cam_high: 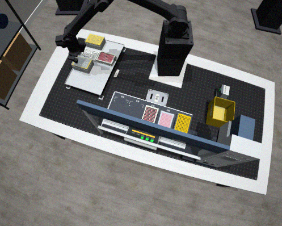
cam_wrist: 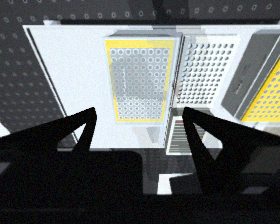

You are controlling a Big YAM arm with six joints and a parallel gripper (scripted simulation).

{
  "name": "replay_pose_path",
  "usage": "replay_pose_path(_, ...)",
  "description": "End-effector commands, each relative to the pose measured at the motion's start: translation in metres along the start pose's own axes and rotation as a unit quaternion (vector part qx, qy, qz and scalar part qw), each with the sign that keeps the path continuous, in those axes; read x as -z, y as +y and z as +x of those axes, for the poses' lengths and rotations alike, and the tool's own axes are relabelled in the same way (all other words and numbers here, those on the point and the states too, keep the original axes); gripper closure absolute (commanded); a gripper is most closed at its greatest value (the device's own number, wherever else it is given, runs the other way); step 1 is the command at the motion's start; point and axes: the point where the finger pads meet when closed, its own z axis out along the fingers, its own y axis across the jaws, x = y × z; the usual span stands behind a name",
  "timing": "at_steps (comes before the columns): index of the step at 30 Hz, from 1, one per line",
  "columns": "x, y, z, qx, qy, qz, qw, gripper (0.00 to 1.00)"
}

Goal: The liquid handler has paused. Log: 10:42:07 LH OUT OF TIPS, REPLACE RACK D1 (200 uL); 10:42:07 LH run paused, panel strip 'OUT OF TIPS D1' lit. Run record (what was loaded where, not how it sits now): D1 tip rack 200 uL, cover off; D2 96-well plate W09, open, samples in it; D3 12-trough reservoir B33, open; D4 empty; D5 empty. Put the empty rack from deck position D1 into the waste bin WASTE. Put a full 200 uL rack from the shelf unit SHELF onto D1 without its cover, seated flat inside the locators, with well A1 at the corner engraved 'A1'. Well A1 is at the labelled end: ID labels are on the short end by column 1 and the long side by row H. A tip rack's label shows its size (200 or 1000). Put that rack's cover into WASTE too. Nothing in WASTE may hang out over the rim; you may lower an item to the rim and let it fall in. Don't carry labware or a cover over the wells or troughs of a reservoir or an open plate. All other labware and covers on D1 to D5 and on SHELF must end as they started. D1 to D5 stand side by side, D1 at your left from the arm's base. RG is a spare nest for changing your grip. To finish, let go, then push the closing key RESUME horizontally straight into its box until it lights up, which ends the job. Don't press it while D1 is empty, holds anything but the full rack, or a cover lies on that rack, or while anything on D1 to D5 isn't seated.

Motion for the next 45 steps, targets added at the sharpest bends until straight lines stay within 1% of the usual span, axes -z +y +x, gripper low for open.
replay_pose_path(1,-0.016,0.008,-0.001,0.001,0.0,0.0,1.0,0.0)
replay_pose_path(15,-0.016,0.008,-0.001,0.001,0.0,0.0,1.0,0.0)
replay_pose_path(16,-0.014,-0.017,0.002,-0.005,0.011,0.004,1.0,0.0)
replay_pose_path(17,-0.013,-0.024,0.007,-0.006,0.018,0.006,1.0,0.0)
replay_pose_path(19,-0.012,-0.034,0.006,-0.006,0.017,0.006,1.0,0.0)
replay_pose_path(21,-0.012,-0.042,0.001,-0.004,0.008,0.003,1.0,0.0)
replay_pose_path(22,-0.012,-0.047,0.002,-0.004,0.008,0.003,1.0,0.0)
replay_pose_path(27,-0.004,-0.069,-0.003,-0.003,0.001,0.002,1.0,0.0)
replay_pose_path(29,-0.004,-0.069,-0.003,-0.003,0.001,0.002,1.0,0.0)
replay_pose_path(30,0.002,-0.07,-0.014,-0.001,-0.01,-0.001,1.0,0.0)
replay_pose_path(31,-0.002,-0.079,-0.003,-0.003,0.0,0.001,1.0,0.0)
replay_pose_path(35,-0.004,-0.099,-0.002,-0.003,0.001,0.002,1.0,0.0)
replay_pose_path(39,-0.011,-0.121,0.003,-0.004,0.007,0.003,1.0,0.0)
replay_pose_path(44,-0.009,-0.146,0.0,-0.004,0.004,0.003,1.0,0.0)
replay_pose_path(45,-0.009,-0.146,0.0,-0.004,0.004,0.003,1.0,0.0)
